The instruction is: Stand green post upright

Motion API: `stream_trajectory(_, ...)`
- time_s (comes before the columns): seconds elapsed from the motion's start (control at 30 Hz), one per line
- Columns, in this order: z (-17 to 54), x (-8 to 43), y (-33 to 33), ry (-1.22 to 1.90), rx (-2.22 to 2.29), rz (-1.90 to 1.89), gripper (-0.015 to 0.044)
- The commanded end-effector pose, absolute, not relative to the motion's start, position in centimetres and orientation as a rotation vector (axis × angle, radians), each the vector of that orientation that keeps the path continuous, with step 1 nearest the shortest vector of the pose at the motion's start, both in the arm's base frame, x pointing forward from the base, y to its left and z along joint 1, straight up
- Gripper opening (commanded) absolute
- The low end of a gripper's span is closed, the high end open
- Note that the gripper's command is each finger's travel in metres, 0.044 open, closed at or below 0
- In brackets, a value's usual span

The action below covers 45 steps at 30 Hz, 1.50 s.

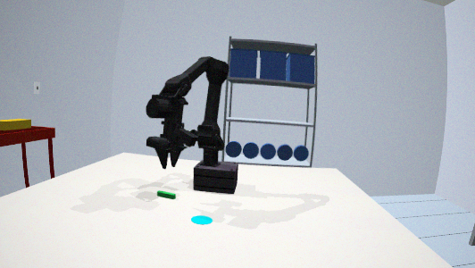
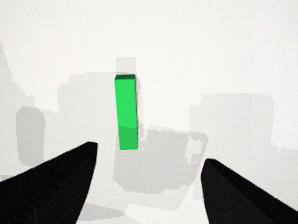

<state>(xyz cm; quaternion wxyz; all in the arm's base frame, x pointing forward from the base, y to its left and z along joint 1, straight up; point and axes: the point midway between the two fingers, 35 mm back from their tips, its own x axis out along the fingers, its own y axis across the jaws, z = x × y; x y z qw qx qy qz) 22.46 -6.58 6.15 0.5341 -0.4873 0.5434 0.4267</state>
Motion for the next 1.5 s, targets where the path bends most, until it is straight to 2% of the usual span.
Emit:
stream_trajectory(0.0,7.6,20.9,-6.9,1.188,-1.244,1.214,0.0233)
stream_trajectory(0.23,7.4,21.0,-7.0,1.188,-1.244,1.214,0.0233)
stream_trajectory(0.5,-3.4,21.3,-7.1,1.188,-1.243,1.215,0.0233)
stream_trajectory(0.7,-4.2,21.0,-7.0,1.188,-1.243,1.215,0.0233)
stream_trajectory(0.97,-4.2,21.0,-7.0,1.188,-1.243,1.215,0.0023)
stream_trajectory(1.47,-1.0,21.7,-7.2,1.188,-1.244,1.215,0.0023)
